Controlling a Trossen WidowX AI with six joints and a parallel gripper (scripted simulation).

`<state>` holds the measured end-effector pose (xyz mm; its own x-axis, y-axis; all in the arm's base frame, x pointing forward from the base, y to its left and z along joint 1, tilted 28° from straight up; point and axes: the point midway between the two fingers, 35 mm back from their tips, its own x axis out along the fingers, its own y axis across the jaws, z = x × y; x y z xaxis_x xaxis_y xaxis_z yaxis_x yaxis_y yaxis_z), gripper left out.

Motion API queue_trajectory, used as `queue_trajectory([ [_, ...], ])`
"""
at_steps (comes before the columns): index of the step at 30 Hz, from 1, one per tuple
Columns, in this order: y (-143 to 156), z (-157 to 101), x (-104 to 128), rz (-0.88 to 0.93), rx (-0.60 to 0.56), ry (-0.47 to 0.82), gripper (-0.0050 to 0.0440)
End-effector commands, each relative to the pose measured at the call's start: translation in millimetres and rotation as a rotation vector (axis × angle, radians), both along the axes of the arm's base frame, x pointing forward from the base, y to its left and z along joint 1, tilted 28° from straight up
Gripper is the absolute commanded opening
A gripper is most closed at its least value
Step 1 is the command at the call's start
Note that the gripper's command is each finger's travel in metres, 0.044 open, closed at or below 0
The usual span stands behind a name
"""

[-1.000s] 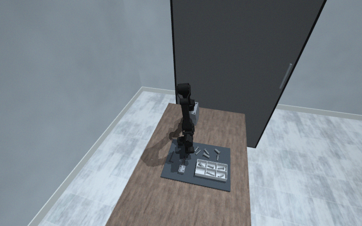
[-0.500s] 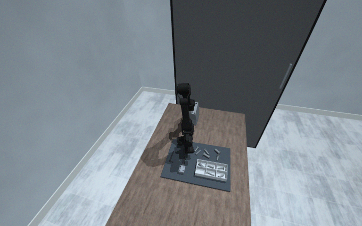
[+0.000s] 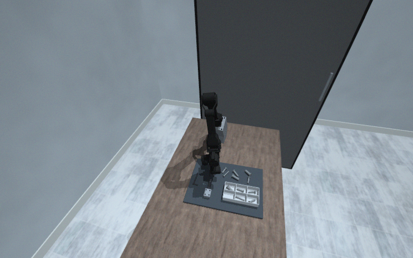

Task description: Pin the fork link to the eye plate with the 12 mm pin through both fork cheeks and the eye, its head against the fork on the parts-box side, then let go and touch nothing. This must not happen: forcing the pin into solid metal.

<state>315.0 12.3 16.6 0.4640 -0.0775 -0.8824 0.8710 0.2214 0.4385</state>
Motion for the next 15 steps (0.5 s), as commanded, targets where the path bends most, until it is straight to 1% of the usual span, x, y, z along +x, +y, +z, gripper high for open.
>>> queue_trajectory([
  [1, -9, -4, 4, 0.000, 0.002, 0.002, 0.0000],
  [5, -19, -7, 9, 0.000, 0.002, 0.002, 0.0000],
  [12, -20, -7, 9, 0.000, 0.002, 0.002, 0.0000],
  [15, -20, -6, 8, -0.005, -0.001, -0.001, 0.0072],
])
